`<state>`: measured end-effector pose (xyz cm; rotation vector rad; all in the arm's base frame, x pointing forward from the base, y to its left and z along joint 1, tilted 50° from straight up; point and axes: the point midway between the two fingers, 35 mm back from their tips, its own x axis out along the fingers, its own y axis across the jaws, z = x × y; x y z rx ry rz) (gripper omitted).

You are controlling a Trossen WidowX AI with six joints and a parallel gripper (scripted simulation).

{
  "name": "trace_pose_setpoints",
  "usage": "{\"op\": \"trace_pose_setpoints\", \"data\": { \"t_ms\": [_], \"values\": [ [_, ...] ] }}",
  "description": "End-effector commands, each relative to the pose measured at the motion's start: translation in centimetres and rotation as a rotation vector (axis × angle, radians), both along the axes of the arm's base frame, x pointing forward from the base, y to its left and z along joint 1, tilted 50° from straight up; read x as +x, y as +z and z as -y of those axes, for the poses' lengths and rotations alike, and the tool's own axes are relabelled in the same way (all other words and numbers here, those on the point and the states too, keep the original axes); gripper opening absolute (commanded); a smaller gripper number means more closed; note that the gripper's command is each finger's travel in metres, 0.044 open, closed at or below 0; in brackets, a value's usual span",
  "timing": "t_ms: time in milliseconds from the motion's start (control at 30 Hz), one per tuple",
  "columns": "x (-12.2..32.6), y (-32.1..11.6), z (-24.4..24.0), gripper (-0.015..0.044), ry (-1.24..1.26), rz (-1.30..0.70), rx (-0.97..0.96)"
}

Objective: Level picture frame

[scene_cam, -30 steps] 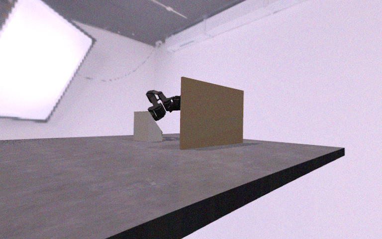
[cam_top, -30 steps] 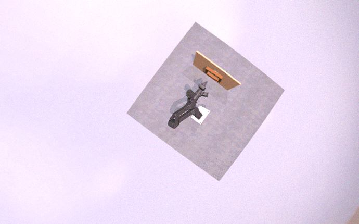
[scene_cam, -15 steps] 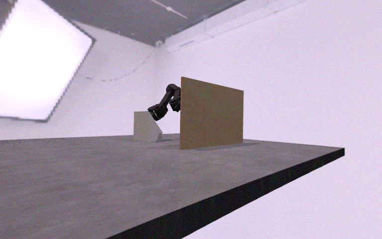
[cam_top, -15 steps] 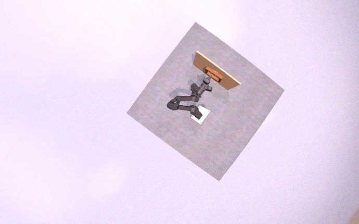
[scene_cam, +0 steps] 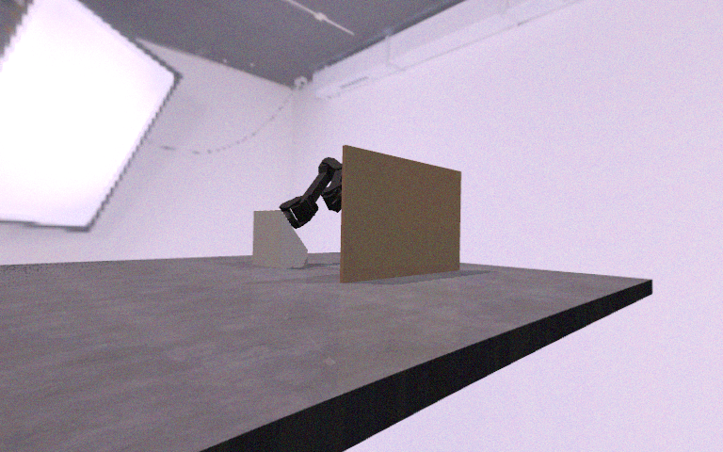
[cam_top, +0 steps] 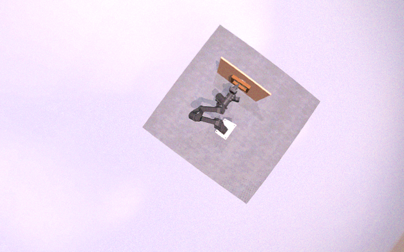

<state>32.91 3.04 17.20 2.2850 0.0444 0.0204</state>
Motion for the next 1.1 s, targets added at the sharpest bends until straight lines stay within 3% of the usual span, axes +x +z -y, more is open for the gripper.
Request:
{"op": "trace_pose_setpoints", "data": {
  "t_ms": [0,1067],
  "values": [
    [0.2,0.2,-0.1,0.0260,0.005,0.006,0.006],
    [4.1,0.3,-0.3,0.0260,0.005,0.008,0.006]
  ]
}}
